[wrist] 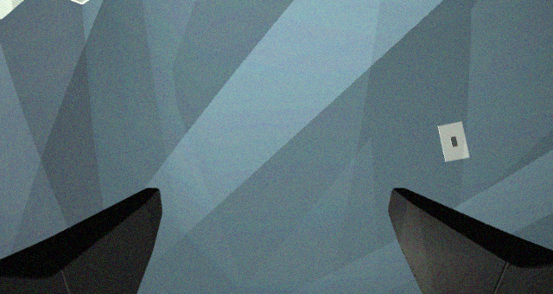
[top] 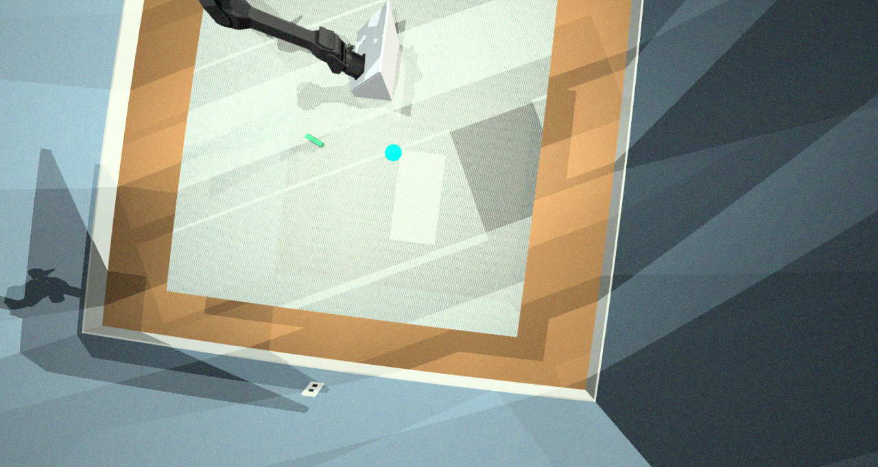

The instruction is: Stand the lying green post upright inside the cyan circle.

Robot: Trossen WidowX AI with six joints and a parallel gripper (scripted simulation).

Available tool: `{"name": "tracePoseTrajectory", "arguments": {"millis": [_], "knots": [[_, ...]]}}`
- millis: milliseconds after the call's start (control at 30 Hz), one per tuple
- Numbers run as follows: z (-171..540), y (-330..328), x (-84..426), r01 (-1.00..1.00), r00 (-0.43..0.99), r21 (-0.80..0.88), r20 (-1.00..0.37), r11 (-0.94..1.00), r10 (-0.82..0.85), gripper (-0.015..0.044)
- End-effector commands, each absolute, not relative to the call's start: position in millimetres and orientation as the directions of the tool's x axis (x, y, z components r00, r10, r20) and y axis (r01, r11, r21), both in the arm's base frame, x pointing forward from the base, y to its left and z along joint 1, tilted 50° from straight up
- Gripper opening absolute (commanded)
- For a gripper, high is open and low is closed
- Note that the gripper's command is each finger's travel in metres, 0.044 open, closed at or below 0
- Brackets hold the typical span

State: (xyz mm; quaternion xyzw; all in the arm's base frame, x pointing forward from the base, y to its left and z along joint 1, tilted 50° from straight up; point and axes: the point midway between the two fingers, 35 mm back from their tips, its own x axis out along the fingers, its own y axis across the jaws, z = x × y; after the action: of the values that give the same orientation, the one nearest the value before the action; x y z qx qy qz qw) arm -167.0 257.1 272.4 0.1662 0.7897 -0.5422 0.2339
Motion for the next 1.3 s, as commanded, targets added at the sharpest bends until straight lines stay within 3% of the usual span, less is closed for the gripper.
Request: {"name": "tracePoseTrajectory", "arguments": {"millis": [0,200,500,633,933,1267], "knots": [[271,258,-165,0.520,-0.832,-0.773,-0.554,0.363,0.013,0.0374],[241,281,-110,0.631,-0.715,-0.551,-0.687,0.546,0.133,0.0233],[196,287,-5,0.641,-0.452,-0.152,-0.867,0.752,0.211,0.0233],[184,280,29,0.588,-0.363,-0.057,-0.910,0.807,0.200,0.0233],[162,249,99,0.395,-0.179,0.040,-0.976,0.918,0.120,0.0233],[145,193,166,0.117,-0.024,-0.050,-0.999,0.992,-0.047,0.0233]]}}
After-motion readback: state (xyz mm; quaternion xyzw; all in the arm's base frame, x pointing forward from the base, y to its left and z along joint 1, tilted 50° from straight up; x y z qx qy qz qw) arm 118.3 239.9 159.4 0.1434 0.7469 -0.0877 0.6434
